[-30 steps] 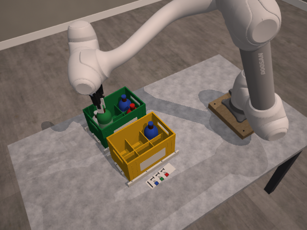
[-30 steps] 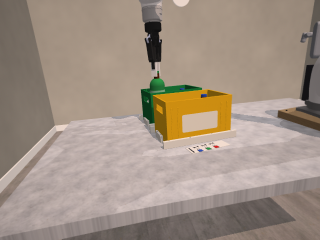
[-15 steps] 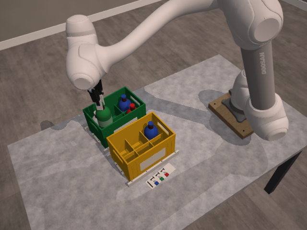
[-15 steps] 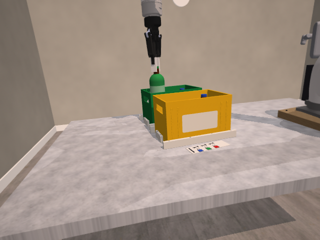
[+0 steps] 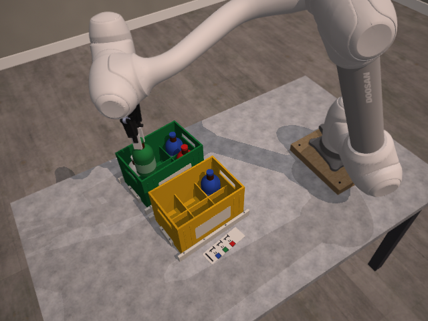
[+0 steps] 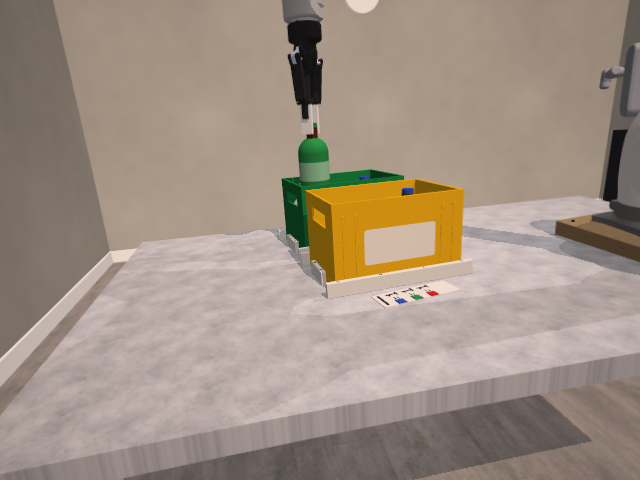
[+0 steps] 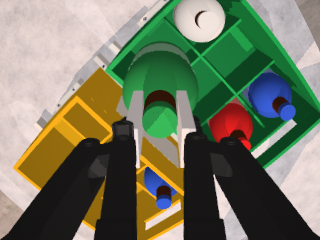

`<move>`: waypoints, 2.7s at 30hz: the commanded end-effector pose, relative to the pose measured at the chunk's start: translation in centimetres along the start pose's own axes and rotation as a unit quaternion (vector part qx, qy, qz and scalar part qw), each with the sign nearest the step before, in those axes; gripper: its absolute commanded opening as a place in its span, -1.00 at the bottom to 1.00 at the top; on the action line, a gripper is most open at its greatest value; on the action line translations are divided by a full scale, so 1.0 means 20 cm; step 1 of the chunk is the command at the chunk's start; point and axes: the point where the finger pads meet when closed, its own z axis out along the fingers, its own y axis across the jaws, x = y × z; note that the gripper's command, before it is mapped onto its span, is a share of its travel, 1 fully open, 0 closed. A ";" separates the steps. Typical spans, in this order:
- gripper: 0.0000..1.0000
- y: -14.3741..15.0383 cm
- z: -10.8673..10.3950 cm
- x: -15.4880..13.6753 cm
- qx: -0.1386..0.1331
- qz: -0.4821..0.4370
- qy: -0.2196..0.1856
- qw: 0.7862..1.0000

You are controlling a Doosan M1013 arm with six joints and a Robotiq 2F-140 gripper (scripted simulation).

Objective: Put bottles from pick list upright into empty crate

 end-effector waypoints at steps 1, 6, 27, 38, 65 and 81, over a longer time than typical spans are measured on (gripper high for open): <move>-1.00 0.00 -0.02 0.00 0.000 0.000 0.000 1.000; -1.00 0.00 -0.06 0.00 0.000 0.000 0.000 1.000; -1.00 -0.01 -0.13 -0.04 0.000 0.000 0.000 1.000; -1.00 -0.04 -0.13 -0.12 0.000 0.000 0.000 1.000; -1.00 -0.11 -0.13 -0.35 0.000 0.000 0.000 1.000; -1.00 -0.16 -0.13 -0.50 0.000 0.000 0.000 1.000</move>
